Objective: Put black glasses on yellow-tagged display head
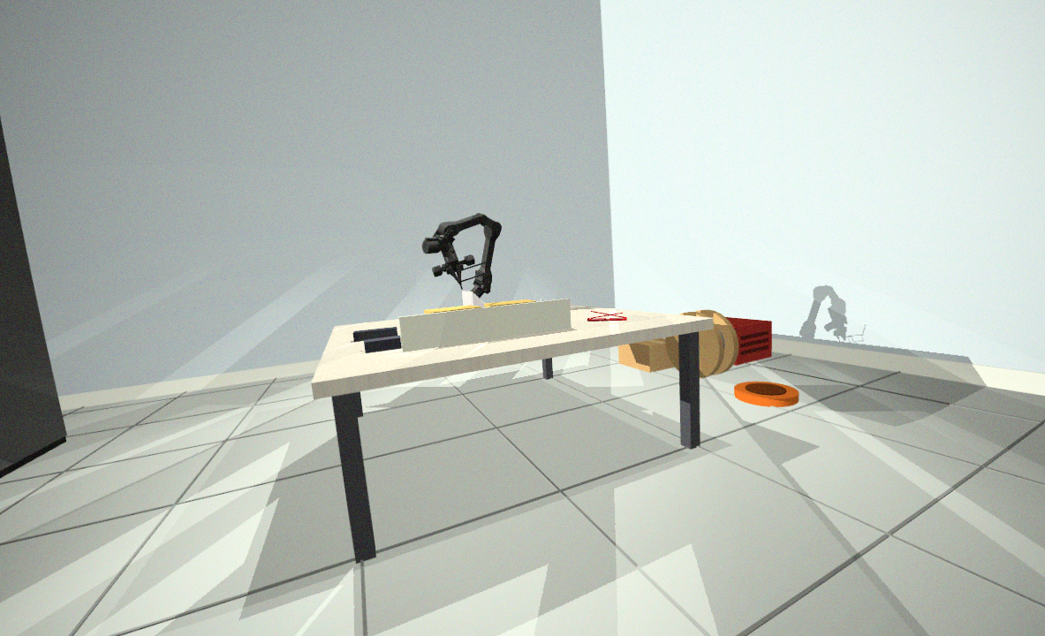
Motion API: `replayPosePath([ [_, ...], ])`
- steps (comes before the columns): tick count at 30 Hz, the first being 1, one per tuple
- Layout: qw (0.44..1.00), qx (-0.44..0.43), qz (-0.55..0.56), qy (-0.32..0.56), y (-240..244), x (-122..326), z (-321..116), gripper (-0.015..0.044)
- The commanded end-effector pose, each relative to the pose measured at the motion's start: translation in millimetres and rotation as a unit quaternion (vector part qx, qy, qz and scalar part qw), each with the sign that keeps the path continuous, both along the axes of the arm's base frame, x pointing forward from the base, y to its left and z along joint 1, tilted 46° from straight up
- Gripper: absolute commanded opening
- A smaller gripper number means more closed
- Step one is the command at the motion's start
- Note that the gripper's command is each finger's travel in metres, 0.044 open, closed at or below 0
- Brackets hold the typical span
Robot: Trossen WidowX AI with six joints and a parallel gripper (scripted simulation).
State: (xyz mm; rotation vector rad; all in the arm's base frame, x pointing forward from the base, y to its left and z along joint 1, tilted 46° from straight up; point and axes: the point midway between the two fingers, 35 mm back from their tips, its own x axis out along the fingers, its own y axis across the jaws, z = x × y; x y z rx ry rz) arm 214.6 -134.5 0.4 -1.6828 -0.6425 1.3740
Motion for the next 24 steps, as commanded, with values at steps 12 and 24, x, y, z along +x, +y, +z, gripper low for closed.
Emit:
replayPosePath([
  [12, 0.945, 0.147, -0.226, 0.186, -28.1, -46.0, -6.7, 0.0],
  [24, 0.858, 0.253, -0.343, 0.285, -41.4, -75.8, -9.3, 0.0],
])
